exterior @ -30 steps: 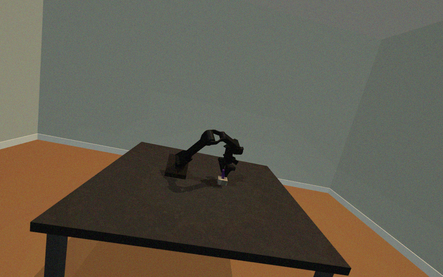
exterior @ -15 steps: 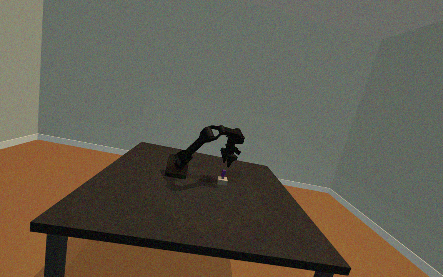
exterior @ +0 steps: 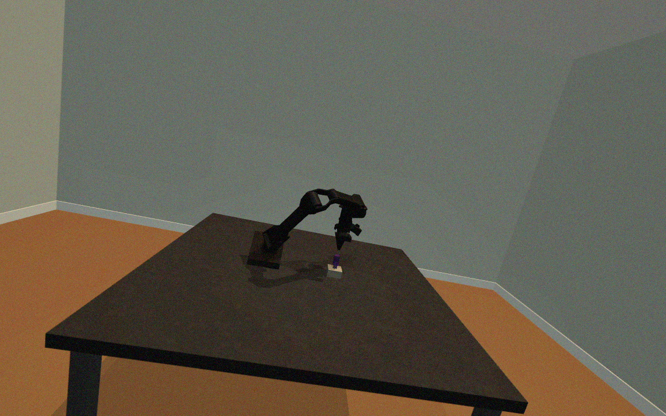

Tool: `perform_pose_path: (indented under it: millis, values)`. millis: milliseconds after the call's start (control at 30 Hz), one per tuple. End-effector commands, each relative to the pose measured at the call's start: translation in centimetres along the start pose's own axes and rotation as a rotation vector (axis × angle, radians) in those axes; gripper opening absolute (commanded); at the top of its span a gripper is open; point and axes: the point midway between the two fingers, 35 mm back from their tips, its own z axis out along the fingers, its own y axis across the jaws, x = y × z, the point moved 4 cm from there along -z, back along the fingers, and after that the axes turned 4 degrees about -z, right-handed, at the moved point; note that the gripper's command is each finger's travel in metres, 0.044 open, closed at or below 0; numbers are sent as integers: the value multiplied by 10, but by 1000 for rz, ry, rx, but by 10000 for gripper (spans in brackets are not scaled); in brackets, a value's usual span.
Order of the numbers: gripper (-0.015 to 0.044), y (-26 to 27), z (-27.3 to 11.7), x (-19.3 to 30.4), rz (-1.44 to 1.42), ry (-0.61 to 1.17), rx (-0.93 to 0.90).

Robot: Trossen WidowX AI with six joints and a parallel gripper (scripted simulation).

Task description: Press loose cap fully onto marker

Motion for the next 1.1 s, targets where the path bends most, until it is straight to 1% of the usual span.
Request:
perform_pose_path:
  millis: [0,333,1067]
  values:
    - [0,0,0,0,8,-2,1]
    - [0,0,3,0,8,-2,1]
    - [0,0,35,0,8,-3,2]
